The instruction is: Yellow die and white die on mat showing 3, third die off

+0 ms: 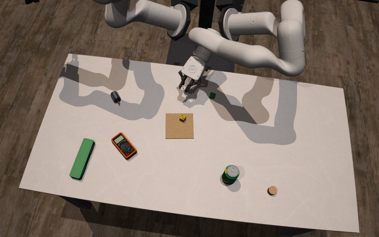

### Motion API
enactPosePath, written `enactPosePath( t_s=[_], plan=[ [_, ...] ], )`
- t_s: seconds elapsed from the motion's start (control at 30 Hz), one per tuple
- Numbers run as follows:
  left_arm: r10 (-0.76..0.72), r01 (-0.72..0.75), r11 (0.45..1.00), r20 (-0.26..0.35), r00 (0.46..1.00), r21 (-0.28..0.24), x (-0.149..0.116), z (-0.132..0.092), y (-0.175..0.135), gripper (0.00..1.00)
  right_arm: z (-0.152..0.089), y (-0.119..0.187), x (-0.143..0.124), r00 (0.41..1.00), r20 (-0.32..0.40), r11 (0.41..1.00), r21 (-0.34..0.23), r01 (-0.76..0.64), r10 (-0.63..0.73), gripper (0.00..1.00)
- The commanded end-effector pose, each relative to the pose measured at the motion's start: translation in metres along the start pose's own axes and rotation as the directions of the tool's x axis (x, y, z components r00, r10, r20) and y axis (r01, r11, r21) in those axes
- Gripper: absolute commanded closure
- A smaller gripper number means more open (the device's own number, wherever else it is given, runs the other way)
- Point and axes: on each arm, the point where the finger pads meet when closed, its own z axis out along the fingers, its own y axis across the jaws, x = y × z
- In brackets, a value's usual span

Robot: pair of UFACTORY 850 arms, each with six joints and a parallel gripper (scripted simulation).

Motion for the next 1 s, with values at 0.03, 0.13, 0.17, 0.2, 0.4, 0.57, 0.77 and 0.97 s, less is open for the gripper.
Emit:
enactPosePath(
  t_s=[0.03, 0.13, 0.17, 0.2, 0.4, 0.57, 0.77, 0.97],
  plan=[
    [0.001, -0.001, 1.0, 0.006, 1.0, 0.0, 0.003, 0.002, 0.0, 0.78, -0.001, 0.0, 0.0, 1.0, -0.002, 1.0, 0.0, 0.0, 0.0, 0.0],
    [0.001, -0.001, 1.0, 0.006, 1.0, 0.0, 0.008, 0.005, 0.0, 0.78, -0.001, 0.0, 0.0, 1.0, -0.002, 1.0, 0.0, 0.0, 0.0, 0.0],
    [0.001, -0.001, 1.0, 0.006, 1.0, 0.0, 0.011, 0.006, 0.0, 0.78, -0.001, 0.0, 0.0, 1.0, -0.002, 1.0, 0.0, 0.0, 0.0, 0.0],
    [0.001, -0.001, 1.0, 0.006, 1.0, 0.0, 0.013, 0.008, 0.0, 0.78, -0.001, 0.0, 0.0, 1.0, -0.002, 1.0, 0.0, 0.0, 0.0, 0.0],
    [0.001, -0.001, 1.0, 0.006, 1.0, 0.0, 0.025, 0.014, 0.0, 0.78, -0.001, 0.0, 0.0, 1.0, -0.002, 1.0, 0.0, 0.0, 0.0, 0.0],
    [0.001, -0.001, 1.0, 0.006, 1.0, 0.0, 0.041, 0.023, 0.0, 0.78, -0.001, 0.0, 0.0, 1.0, -0.002, 1.0, 0.0, 0.0, 0.0, 0.0],
    [0.001, -0.001, 1.0, 0.006, 1.0, 0.0, 0.056, 0.031, 0.0, 0.78, -0.001, 0.0, 0.0, 1.0, -0.002, 1.0, 0.0, 0.0, 0.0, 0.0],
    [0.001, -0.001, 1.0, 0.006, 1.0, 0.0, 0.061, 0.034, 0.0, 0.78, -0.001, 0.0, 0.0, 1.0, -0.002, 1.0, 0.0, 0.0, 0.0, 0.0]
  ],
)
